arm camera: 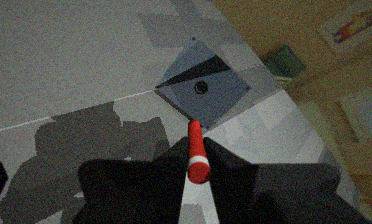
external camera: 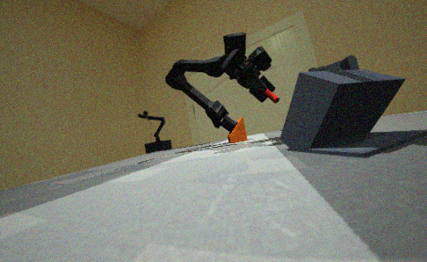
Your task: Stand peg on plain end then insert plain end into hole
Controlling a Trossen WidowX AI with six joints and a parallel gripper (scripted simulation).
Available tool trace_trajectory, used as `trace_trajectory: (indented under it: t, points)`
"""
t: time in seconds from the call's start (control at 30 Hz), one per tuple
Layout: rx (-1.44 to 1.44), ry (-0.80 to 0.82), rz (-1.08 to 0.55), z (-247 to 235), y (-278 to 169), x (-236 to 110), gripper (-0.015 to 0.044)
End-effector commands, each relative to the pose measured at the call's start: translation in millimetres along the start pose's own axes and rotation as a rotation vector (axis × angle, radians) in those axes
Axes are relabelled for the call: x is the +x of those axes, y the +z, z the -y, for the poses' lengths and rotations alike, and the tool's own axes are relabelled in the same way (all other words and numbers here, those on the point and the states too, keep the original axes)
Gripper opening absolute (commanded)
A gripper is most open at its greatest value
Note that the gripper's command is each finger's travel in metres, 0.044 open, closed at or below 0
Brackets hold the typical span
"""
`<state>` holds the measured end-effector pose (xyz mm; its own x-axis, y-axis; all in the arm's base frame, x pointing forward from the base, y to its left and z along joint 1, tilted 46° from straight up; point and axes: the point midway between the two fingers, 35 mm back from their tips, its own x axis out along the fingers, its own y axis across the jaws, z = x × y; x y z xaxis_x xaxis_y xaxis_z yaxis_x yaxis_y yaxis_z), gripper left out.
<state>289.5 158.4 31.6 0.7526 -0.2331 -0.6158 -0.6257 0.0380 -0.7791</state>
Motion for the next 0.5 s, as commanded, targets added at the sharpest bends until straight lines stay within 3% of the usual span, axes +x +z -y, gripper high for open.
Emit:
trace_trajectory:
  t: [0.0,0.47]
  points:
    - [-0.019,-0.013,0.008,-1.9,1.4,0.9,0.0000]
    - [-0.038,-0.031,0.029,-0.2,9.5,12.5,0.0000]
